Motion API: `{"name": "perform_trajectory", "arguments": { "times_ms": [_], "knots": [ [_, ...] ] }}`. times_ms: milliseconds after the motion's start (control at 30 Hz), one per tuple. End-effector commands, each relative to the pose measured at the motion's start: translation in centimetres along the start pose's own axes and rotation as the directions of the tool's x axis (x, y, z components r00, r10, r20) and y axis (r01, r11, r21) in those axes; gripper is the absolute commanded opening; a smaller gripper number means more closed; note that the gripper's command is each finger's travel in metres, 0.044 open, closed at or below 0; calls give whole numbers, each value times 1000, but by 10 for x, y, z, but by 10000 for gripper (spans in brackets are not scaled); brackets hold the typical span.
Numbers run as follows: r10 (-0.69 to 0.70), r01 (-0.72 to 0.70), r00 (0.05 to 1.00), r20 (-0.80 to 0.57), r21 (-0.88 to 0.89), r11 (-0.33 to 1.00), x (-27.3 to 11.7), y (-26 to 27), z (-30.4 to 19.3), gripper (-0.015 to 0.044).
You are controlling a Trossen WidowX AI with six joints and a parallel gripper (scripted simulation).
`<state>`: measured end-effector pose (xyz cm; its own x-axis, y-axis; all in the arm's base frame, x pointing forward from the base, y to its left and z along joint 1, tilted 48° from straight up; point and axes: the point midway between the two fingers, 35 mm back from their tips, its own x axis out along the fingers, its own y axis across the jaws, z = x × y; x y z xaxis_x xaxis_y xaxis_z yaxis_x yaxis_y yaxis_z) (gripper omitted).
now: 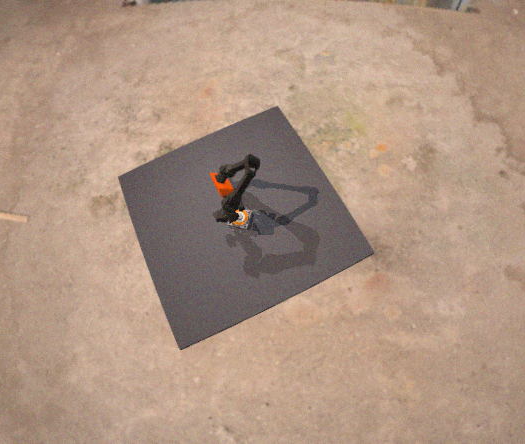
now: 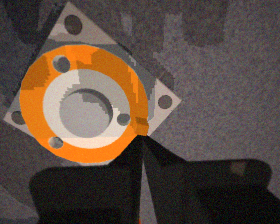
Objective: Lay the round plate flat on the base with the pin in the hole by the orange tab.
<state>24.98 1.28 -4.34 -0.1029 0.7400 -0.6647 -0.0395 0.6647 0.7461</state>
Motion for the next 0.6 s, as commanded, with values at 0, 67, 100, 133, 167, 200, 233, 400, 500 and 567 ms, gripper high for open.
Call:
{"name": "perform_trajectory", "arguments": {
  "times_ms": [0, 67, 100, 133, 167, 200, 233, 400, 500, 567],
  "knots": [
    [-8, 9, 1000, 13, -17, 1000, 0, -2, 7, 0],
    [-8, 9, 1000, 13, -17, 1000, 0, -2, 7, 0],
    [-8, 9, 1000, 13, -17, 1000, 0, -2, 8, 0],
    [-8, 9, 1000, 13, -17, 1000, 0, -2, 8, 0],
    [-8, 9, 1000, 13, -17, 1000, 0, -2, 8, 0],
    [-8, 9, 1000, 13, -17, 1000, 0, -2, 8, 0],
    [-8, 9, 1000, 13, -17, 1000, 0, -2, 8, 0],
    [-8, 9, 1000, 13, -17, 1000, 0, -2, 9, 0],
    [-8, 9, 1000, 14, -17, 1000, 0, -3, 12, 0],
    [-8, 9, 1000, 14, -17, 1000, 0, -3, 14, 0]
  ]
}}
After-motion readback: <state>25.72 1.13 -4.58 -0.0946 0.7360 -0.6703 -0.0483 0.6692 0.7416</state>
